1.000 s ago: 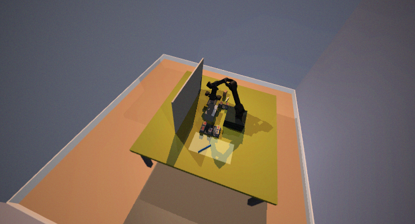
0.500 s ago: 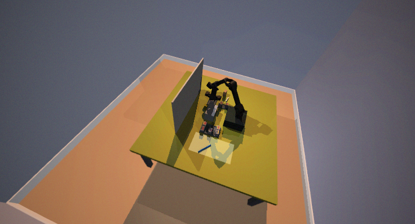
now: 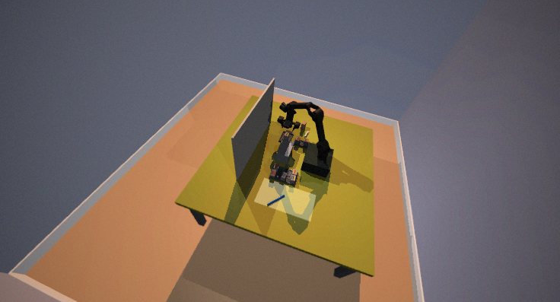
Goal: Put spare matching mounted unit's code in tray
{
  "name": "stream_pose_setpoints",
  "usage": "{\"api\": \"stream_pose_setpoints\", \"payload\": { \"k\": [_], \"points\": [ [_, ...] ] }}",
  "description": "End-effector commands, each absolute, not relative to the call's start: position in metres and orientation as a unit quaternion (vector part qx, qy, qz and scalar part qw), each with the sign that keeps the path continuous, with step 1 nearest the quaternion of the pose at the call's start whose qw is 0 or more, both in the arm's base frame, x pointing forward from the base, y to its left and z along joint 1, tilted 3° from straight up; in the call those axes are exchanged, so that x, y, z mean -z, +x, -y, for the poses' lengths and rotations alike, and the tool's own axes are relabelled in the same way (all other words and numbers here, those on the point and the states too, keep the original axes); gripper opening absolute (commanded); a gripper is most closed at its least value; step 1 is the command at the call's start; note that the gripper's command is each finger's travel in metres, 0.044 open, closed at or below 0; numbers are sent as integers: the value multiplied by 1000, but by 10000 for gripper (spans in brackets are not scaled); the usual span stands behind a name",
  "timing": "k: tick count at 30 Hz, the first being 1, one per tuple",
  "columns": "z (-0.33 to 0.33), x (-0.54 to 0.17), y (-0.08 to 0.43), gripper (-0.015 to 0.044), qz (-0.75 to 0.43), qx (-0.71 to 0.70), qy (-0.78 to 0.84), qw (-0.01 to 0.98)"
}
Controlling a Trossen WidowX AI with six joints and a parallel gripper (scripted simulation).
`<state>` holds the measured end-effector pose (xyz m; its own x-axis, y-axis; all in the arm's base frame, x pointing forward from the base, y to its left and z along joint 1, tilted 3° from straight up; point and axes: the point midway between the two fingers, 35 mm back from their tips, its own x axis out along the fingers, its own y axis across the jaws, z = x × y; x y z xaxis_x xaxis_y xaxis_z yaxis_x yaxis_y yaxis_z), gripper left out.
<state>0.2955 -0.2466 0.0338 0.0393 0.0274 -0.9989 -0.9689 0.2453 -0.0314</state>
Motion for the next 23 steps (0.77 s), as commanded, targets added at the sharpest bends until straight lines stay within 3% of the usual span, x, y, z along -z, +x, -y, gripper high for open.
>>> {"api": "stream_pose_setpoints", "payload": {
  "k": [1, 23],
  "points": [
    [246, -62, 293, 440, -540, -431, -439, 574],
    [248, -60, 296, 440, -539, -425, -444, 576]
  ]
}}
